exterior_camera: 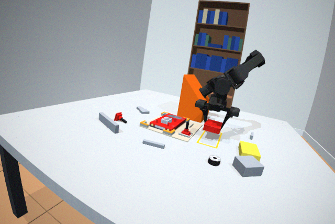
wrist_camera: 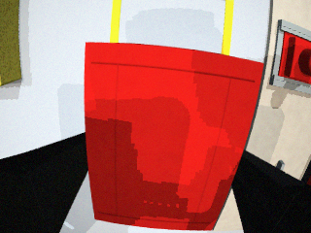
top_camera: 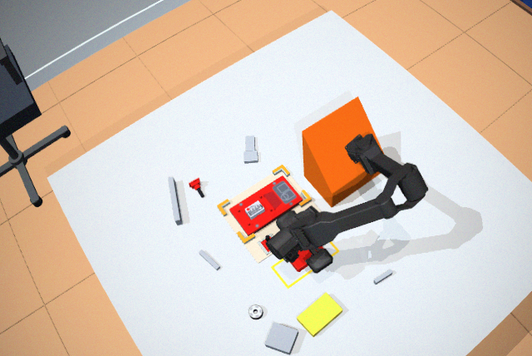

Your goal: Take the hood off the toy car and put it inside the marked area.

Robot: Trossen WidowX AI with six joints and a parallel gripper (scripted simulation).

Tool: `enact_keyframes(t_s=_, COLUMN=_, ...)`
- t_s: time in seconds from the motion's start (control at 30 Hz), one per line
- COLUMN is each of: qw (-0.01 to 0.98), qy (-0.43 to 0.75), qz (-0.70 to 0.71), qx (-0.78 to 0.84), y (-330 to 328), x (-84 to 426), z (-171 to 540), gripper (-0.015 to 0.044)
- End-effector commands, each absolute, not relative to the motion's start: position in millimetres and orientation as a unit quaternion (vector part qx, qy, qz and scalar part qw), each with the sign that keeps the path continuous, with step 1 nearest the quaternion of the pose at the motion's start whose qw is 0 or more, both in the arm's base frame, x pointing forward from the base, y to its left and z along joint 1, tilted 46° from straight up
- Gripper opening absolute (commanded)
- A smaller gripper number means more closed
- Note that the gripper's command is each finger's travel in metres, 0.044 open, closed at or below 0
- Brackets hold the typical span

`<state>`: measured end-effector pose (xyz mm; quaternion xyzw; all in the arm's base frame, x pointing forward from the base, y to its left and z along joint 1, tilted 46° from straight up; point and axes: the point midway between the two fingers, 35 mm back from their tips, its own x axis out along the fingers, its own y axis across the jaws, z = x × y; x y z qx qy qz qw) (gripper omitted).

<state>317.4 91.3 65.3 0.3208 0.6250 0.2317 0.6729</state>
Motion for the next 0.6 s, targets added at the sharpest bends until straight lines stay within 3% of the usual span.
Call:
enact_keyframes(t_s=0.0, qw=0.673, qy=0.625, qz=0.229, qx=0.322, y=93.1, x=317.8, z=62.3, gripper=0.0)
enact_keyframes(t_s=0.57, qw=0.673, qy=0.625, qz=0.23, qx=0.323, y=102.8, x=318.0, z=54.0, gripper=0.0)
